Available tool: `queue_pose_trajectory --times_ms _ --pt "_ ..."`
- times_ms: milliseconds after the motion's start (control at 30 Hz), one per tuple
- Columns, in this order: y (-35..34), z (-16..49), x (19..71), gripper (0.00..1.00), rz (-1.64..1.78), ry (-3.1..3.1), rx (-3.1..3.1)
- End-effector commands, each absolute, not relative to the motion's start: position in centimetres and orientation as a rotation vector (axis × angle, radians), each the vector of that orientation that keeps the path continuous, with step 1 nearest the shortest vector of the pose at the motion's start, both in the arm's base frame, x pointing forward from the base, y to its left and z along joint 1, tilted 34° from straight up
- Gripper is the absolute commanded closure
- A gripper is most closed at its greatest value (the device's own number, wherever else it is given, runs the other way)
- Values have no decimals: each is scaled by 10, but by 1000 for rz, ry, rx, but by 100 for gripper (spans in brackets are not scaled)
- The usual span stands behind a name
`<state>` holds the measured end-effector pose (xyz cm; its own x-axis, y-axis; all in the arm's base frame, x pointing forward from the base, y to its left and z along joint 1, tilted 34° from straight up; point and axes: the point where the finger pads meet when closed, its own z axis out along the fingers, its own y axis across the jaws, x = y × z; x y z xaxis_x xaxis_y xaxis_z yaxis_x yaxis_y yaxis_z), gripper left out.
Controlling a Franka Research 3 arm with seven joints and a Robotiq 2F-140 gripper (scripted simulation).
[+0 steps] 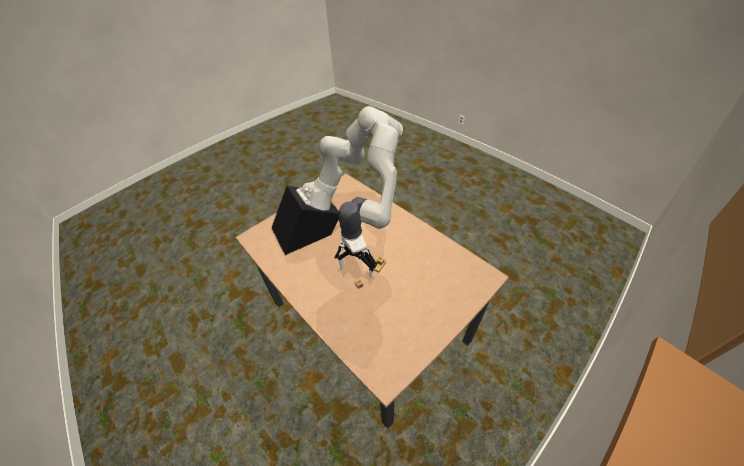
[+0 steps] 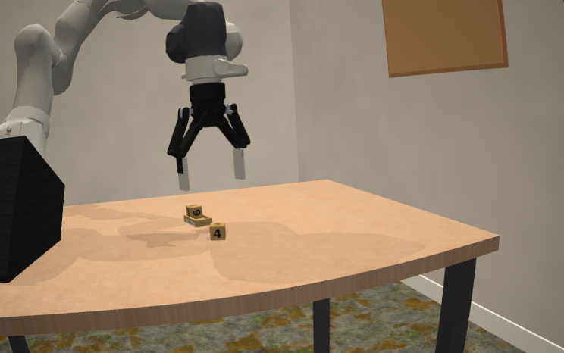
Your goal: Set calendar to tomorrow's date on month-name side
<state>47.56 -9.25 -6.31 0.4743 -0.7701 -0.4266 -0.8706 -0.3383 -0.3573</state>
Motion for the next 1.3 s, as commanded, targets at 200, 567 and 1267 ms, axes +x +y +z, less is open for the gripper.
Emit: queue_pose_trajectory --times_ms 200,567,1267 --pt "-90 -63 477 0 358 1645 -2004" --pt "-90 -64 476 0 423 1834 -1857" --pt "-89 -65 477 0 518 2104 -1601"
